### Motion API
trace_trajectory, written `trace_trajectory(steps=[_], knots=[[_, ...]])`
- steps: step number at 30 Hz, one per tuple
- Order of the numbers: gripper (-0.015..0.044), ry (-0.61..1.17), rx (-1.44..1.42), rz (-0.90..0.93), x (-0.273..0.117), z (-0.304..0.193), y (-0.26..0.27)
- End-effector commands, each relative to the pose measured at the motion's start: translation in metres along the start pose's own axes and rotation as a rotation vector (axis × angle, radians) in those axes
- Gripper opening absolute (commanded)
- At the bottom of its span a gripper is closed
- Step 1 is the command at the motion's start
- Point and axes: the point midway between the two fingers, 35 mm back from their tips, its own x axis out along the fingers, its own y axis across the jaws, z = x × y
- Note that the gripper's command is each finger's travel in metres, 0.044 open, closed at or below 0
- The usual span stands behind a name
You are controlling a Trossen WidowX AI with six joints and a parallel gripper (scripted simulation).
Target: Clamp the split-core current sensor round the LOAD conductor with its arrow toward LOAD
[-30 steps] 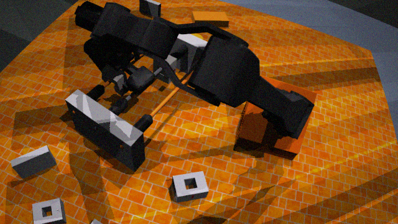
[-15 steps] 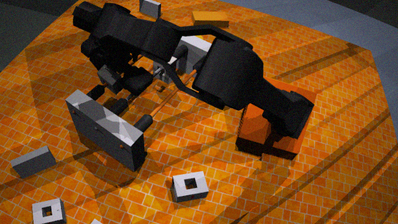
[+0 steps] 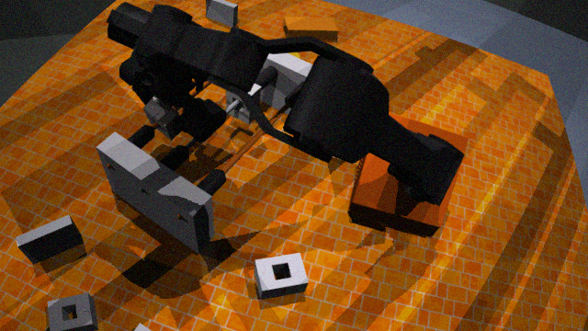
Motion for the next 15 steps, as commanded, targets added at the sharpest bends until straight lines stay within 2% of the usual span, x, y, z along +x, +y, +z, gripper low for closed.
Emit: trace_trajectory(steps=[1, 6, 10, 15], knots=[[0.0315, 0.0, 0.002, 0.002, -0.0009, 0.0007, 0.0006], [0.044, -0.001, 0.002, -0.005, -0.0014, 0.0003, 0.0007], [0.0344, 0.0, 0.004, -0.001, -0.0008, 0.0008, 0.0002], [0.0311, 0.0, 0.004, -0.001, -0.0008, 0.0008, 0.0002]])
